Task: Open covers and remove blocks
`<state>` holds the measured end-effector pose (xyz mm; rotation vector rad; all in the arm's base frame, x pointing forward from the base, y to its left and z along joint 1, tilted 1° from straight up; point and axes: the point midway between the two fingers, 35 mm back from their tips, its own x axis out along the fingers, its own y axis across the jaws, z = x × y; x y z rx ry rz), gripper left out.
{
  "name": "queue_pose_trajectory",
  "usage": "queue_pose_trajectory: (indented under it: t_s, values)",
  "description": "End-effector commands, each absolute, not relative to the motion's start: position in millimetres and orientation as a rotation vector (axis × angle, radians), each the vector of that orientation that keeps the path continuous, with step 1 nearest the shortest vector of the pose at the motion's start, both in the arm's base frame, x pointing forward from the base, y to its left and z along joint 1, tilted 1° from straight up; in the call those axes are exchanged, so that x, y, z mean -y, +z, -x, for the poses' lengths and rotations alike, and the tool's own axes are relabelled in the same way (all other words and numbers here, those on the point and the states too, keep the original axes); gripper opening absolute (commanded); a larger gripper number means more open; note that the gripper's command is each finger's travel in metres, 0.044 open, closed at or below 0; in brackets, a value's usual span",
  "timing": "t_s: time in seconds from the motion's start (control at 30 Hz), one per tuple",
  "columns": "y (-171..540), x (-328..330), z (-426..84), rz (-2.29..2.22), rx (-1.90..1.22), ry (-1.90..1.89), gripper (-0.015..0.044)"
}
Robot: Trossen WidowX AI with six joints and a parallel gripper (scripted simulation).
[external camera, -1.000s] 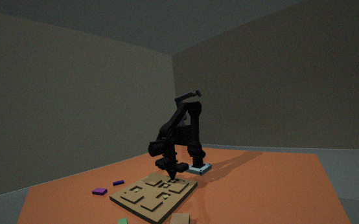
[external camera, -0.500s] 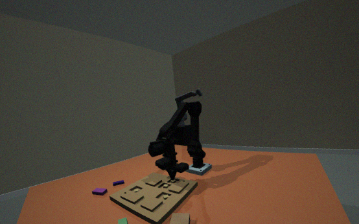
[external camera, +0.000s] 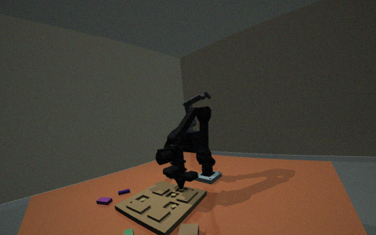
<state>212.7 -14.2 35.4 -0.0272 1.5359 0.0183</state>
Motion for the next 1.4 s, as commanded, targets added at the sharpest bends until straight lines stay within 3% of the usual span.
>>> queue_pose_trajectory:
  t_s: [0.0,1.37]
  values:
    - [33.6,11.5,-213.9,0.019,-1.537,0.020,0.0000]
    - [31.9,6.5,-218.6,0.016,-1.537,0.017,0.0000]
